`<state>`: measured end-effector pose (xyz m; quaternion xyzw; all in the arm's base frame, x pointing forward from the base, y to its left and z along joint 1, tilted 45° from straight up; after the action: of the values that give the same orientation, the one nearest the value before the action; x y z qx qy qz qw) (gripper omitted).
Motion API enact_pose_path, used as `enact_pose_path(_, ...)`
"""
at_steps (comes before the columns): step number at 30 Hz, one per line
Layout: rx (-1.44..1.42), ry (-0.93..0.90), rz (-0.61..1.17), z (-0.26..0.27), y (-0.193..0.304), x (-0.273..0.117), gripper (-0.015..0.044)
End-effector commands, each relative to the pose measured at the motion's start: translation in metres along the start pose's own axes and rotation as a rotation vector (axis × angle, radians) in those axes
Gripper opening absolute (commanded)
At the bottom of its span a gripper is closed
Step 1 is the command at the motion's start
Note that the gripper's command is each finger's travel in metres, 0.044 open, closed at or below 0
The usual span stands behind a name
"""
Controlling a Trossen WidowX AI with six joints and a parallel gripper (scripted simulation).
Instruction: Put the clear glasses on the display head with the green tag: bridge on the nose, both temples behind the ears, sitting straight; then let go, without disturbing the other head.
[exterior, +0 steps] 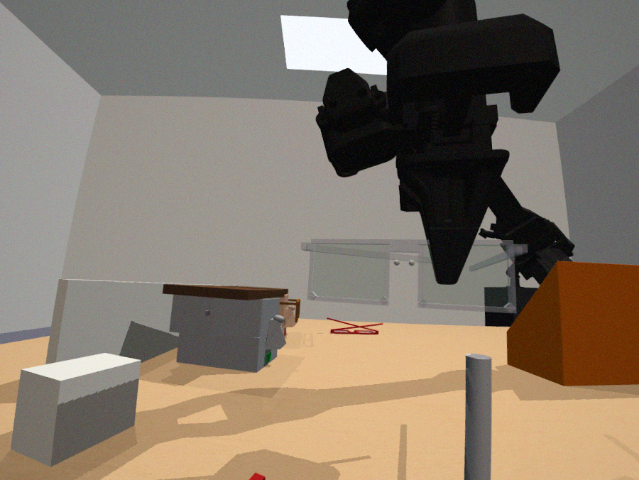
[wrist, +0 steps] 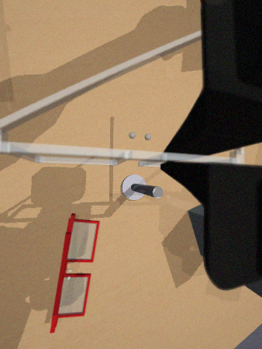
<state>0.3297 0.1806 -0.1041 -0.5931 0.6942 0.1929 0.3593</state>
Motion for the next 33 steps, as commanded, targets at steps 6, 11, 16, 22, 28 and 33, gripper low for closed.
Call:
enact_pose_path(6,-0.311,-0.002,0.006,0.001,0.011,0.001,0.0000)
enact_pose_path(11,-0.496,-0.003,0.006,0.002,0.017,0.001,0.0000)
enact_pose_path(16,-0.681,-0.003,0.007,0.002,0.023,0.001,0.0000)
enact_pose_path(22,-0.902,-0.004,0.007,0.003,0.031,0.001,0.0000)
enact_pose_path(28,-1.124,-0.004,0.007,0.003,0.038,0.002,0.0000)
enact_pose_path(33,-1.308,-0.004,0.007,0.003,0.044,0.002,0.0000)
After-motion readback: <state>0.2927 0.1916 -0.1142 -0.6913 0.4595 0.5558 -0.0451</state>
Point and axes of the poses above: the point midway between the two fingers, 35 mm back from their tips, its own x axis out along the fingers, its own z axis across the jaws, y = z × x, the point moved 4 cm from there along -x, back along the fingers, and after that the axes turned 8 degrees about -x, right-handed, at the moved point
